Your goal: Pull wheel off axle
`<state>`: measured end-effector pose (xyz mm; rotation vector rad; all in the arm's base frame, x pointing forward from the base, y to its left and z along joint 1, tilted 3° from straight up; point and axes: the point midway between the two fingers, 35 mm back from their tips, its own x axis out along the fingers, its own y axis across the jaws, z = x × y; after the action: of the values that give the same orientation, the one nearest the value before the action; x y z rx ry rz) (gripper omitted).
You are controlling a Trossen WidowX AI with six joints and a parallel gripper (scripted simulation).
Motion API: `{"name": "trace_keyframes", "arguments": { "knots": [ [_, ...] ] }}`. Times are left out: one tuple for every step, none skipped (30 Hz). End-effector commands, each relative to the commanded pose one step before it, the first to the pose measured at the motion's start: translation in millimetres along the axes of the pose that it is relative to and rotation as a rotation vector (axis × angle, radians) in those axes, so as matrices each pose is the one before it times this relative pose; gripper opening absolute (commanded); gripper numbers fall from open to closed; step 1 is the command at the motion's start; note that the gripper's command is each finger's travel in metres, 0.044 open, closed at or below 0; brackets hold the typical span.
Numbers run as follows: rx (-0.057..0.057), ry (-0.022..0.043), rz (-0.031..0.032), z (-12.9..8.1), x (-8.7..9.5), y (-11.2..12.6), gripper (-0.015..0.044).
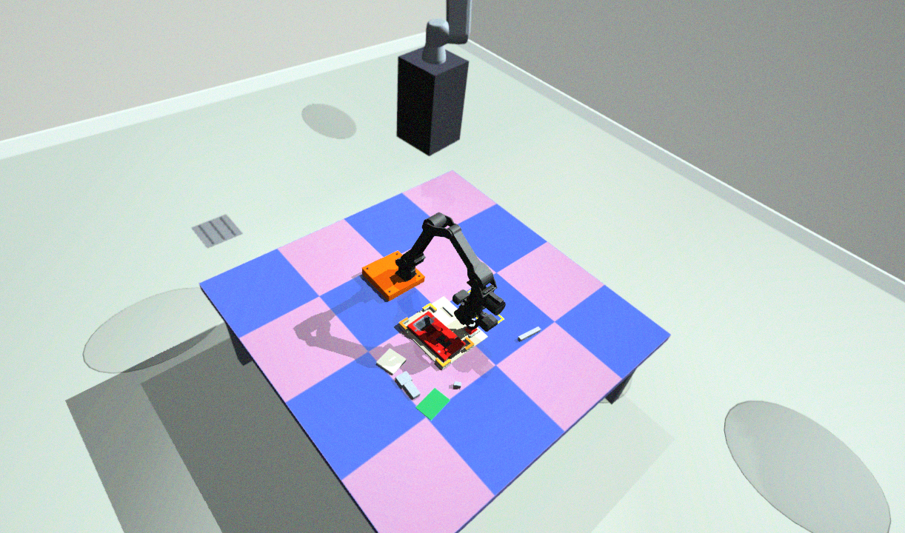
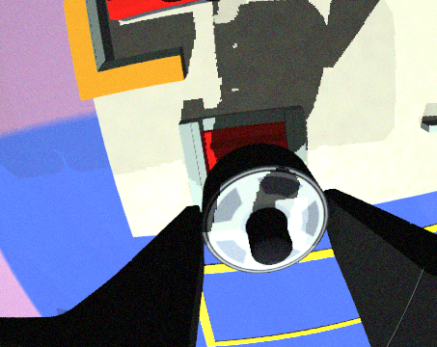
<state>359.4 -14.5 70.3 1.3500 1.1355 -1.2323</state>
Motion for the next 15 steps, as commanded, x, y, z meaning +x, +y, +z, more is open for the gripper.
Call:
{"name": "trace_keyframes", "arguments": {
  "knots": [
    [-0.0002, 0.00049, 0.00299, -0.06, -2.78, 0.67, 0.0000],
    [0.0000, 0.00002, 0.00007, 0.00, -0.33, 0.02, 0.0000],
    [0.0000, 0.00002, 0.00007, 0.00, -0.33, 0.02, 0.0000],
    [0.0000, 0.00002, 0.00007, 0.00, -0.33, 0.02, 0.0000],
    [0.0000, 0.00002, 0.00007, 0.00, -0.33, 0.02, 0.0000],
    [0.0000, 0.00002, 0.00007, 0.00, -0.33, 0.01, 0.0000],
    [0.0000, 0.00002, 0.00007, 0.00, -0.33, 0.01, 0.0000],
    [0.0000, 0.00002, 0.00007, 0.00, -0.33, 0.01, 0.0000],
    [0.0000, 0.00002, 0.00007, 0.00, -0.33, 0.01, 0.0000],
    [0.0000, 0.00002, 0.00007, 0.00, -0.33, 0.01, 0.0000],
    [0.0000, 0.00002, 0.00007, 0.00, -0.33, 0.01, 0.0000],
    [0.0000, 0.00002, 0.00007, 0.00, -0.33, 0.01, 0.0000],
    [0.0000, 0.00002, 0.00007, 0.00, -0.33, 0.01, 0.0000],
    [0.0000, 0.00002, 0.00007, 0.00, -0.33, 0.01, 0.0000],
    [0.0000, 0.00002, 0.00007, 0.00, -0.33, 0.01, 0.0000]
  ]
}}
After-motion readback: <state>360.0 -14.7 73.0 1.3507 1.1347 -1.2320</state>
